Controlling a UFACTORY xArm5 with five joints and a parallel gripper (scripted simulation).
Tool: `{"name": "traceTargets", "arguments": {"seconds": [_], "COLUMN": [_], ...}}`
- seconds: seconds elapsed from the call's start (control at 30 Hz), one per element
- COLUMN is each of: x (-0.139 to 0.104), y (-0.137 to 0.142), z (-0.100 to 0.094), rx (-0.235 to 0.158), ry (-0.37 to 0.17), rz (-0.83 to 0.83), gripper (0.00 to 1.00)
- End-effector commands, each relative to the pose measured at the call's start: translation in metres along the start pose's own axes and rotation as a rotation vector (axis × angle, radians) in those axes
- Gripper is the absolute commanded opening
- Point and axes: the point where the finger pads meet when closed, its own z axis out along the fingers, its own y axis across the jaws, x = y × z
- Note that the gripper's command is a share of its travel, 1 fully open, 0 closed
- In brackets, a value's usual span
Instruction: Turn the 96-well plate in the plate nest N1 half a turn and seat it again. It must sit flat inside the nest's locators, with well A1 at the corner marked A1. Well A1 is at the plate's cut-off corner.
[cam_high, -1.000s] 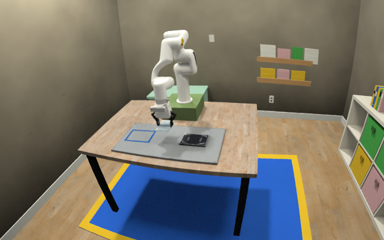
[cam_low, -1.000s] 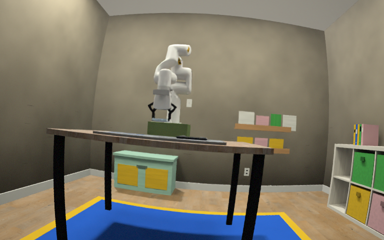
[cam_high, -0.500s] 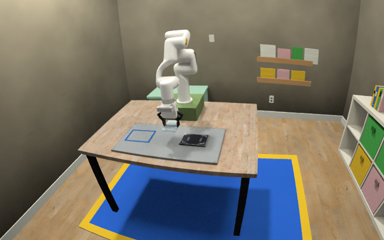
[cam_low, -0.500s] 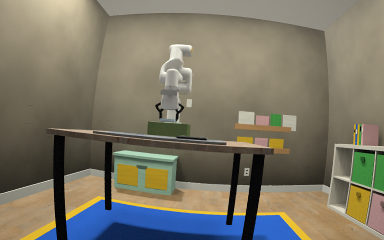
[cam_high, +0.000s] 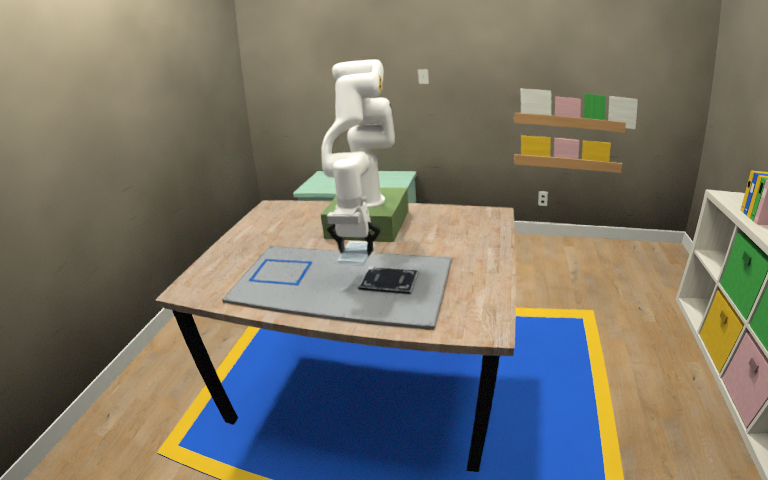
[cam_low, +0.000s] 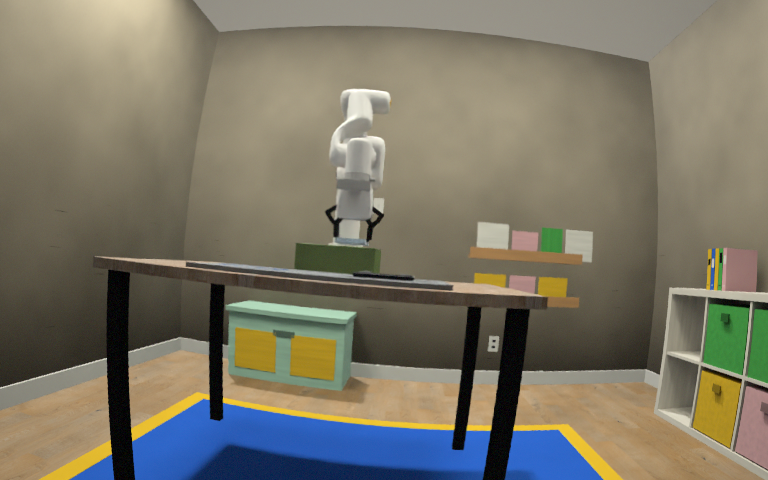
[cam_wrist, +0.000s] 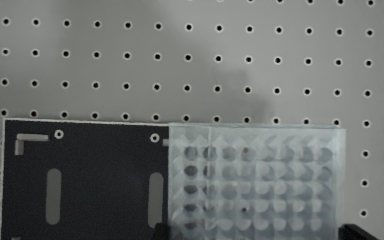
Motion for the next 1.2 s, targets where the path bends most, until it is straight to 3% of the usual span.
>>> {"name": "traceTargets", "arguments": {"seconds": [0.0,0.8,1.1,1.17], "x": [0.002,0.004,0.004,0.004], "y": [-0.015,-0.089,-0.099,-0.099], "z": [-0.001,-0.003,-0.004,-0.004], "rx": [-0.004,-0.004,-0.004,-0.004], "ry": [0.004,0.004,0.004,0.004], "rz": [0.000,0.000,0.000,-0.067], "gripper": [0.00,0.00,0.00,0.00]}}
